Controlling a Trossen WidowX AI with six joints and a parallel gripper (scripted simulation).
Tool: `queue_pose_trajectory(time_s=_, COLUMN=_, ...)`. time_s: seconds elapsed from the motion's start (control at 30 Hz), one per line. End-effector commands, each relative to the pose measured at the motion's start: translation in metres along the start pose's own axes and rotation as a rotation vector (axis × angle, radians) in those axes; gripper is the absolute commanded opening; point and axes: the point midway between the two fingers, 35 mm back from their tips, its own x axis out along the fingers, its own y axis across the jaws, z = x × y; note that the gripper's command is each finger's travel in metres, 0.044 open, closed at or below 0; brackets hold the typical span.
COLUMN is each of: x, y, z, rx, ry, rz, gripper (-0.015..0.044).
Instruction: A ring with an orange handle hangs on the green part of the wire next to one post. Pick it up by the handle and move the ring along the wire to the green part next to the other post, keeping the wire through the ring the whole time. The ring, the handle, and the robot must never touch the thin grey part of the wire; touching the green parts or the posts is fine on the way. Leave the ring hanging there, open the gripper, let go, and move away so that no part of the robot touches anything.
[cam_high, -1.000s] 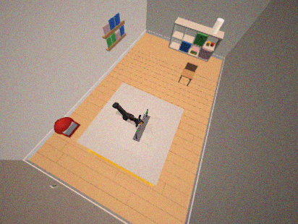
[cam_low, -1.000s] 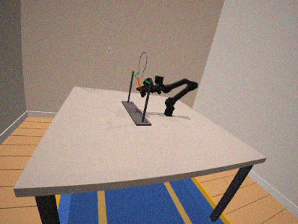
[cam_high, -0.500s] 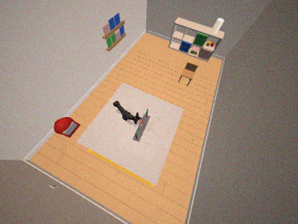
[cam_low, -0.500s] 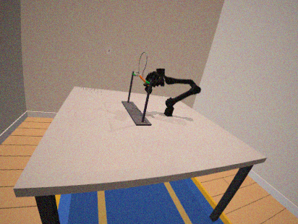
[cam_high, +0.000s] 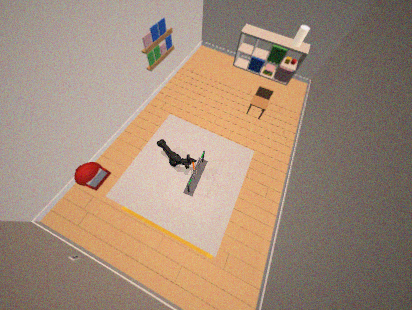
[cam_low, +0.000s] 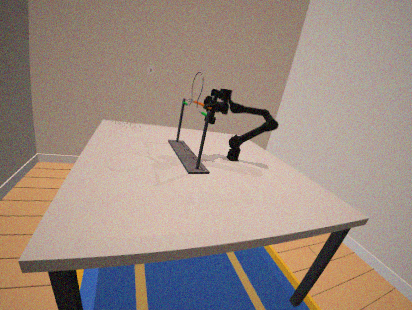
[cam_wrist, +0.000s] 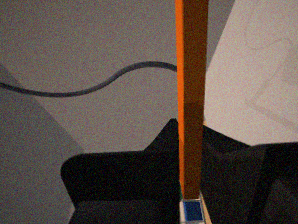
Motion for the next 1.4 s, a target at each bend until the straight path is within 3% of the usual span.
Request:
queue_pose_trajectory(time_s=0.0, x=-0.001, y=0.013, z=-0.002, rx=0.063, ry=0.008, rz=0.040, gripper=-0.0150)
queue_pose_trajectory(time_s=0.8, x=-0.014, y=0.087, z=0.021, rx=0.507, ry=0.016, rz=0.280, gripper=-0.0150)
queue_pose_trajectory(time_s=1.37, x=-0.021, y=0.103, z=0.033, rx=0.544, ry=0.020, rz=0.295, gripper=-0.0150)
